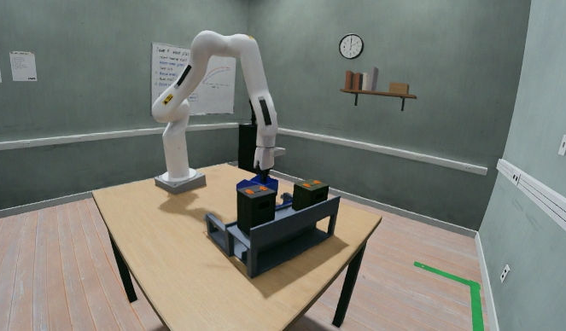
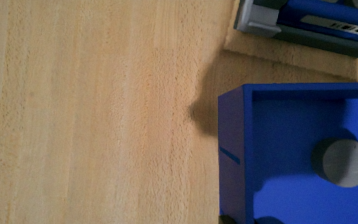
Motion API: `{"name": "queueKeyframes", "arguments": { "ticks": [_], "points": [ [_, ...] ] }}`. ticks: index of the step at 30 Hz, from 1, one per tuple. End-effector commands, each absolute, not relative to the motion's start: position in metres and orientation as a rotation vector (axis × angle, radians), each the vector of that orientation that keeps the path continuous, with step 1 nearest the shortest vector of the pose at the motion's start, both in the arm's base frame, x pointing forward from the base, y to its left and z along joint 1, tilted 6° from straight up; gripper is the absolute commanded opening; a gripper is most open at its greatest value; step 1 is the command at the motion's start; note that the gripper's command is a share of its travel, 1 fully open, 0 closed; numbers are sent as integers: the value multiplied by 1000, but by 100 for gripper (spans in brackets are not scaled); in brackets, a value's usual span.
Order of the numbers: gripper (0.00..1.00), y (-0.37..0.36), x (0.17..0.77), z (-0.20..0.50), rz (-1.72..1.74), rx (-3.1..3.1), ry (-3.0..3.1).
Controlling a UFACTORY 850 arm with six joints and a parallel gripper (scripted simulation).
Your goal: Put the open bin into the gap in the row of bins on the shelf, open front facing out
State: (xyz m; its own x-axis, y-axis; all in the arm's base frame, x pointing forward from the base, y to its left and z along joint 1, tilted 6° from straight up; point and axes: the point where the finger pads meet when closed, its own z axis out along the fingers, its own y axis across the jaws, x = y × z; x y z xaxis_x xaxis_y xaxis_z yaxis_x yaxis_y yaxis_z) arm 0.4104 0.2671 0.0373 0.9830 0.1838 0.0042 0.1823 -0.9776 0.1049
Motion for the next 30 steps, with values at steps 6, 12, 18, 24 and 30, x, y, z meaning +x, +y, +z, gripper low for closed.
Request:
{"name": "queueKeyframes", "arguments": {
  "ticks": [6,12,18,24,30],
  "points": [
    [0,267,411,35,24,3025,280],
    [0,267,411,35,24,3025,280],
    [0,267,411,35,24,3025,280],
    [0,267,411,33,24,3025,280],
    [0,267,411,33,24,3025,280]
  ]
}}
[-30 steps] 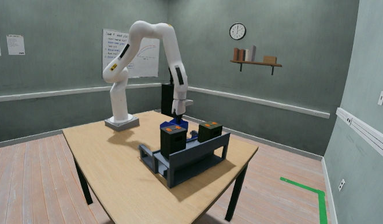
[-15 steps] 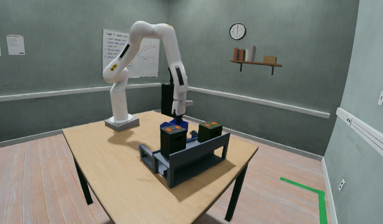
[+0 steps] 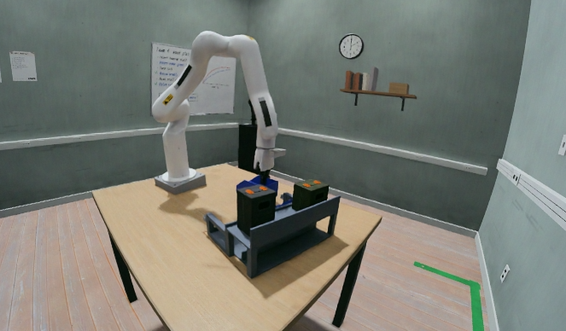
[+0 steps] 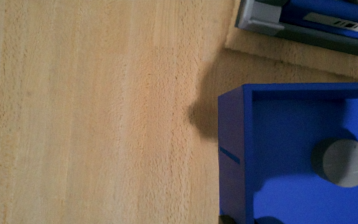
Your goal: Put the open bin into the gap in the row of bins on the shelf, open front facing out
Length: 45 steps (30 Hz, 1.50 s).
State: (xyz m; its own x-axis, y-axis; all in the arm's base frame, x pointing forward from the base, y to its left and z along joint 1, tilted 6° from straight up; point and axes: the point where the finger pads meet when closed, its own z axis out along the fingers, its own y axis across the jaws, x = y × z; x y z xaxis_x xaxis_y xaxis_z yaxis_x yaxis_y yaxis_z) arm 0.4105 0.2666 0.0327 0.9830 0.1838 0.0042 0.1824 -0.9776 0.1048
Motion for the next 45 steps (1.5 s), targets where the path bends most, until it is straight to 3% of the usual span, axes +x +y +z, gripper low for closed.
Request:
{"name": "queueKeyframes", "arguments": {
  "ticks": [1,10,45],
  "points": [
    [0,267,411,33,24,3025,280],
    [0,252,410,34,43,3039,-88],
    [0,223,410,37,43,3039,-88]
  ]
}}
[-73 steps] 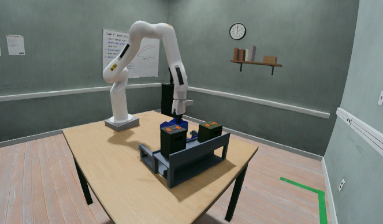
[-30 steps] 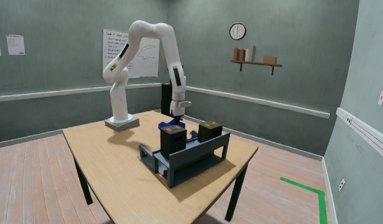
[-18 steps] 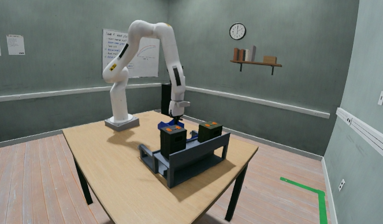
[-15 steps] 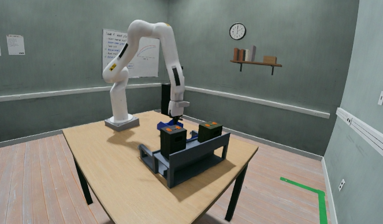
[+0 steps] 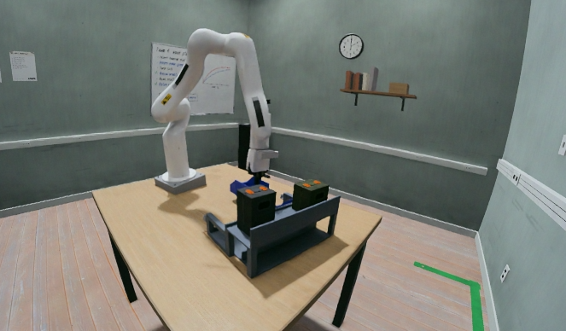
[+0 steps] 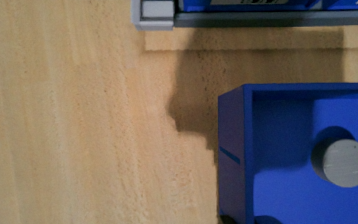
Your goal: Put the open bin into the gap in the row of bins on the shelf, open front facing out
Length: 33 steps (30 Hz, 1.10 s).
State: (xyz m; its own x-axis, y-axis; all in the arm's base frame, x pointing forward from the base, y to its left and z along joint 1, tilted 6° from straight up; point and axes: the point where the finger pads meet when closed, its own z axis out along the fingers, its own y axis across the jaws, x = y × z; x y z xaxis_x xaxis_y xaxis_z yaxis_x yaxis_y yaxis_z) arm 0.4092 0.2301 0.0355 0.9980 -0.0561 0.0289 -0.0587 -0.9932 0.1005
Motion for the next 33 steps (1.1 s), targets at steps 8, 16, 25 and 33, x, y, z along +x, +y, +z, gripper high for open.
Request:
{"name": "queueKeyframes", "arguments": {
  "ticks": [8,16,25,33],
  "points": [
    [0,223,410,37,43,3039,-88],
    [0,208,410,38,43,3039,-88],
    [0,208,410,38,43,3039,-88],
    [0,194,409,39,43,3039,-88]
  ]
}}
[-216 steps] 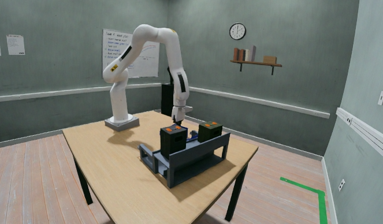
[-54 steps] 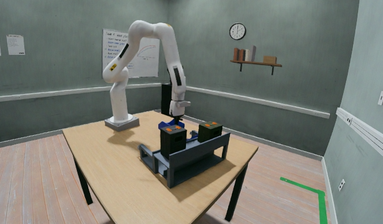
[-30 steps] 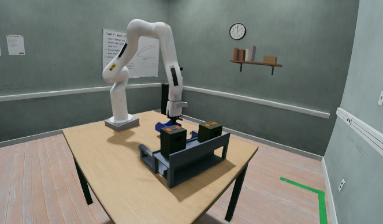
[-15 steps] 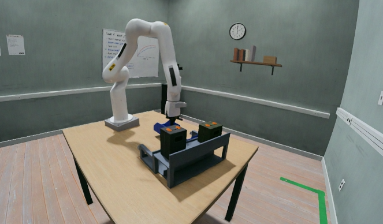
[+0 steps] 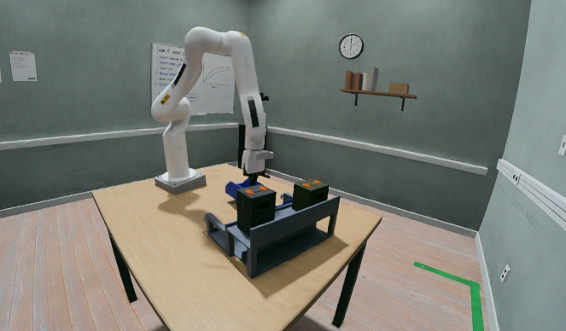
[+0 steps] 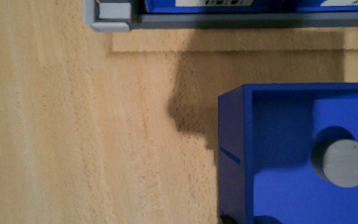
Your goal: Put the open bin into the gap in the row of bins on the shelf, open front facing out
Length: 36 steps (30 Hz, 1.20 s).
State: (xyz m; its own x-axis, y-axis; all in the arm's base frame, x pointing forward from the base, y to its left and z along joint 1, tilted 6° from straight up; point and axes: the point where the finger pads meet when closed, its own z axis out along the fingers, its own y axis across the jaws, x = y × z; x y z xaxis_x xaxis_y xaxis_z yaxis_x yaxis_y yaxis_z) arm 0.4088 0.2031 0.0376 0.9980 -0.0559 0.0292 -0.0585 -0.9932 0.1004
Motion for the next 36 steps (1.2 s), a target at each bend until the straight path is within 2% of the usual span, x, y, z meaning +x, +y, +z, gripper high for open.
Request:
{"name": "queueKeyframes", "arguments": {
  "ticks": [1,36],
  "points": [
    [0,194,409,39,43,3039,-88],
    [0,164,409,41,43,3039,-88]
  ]
}}
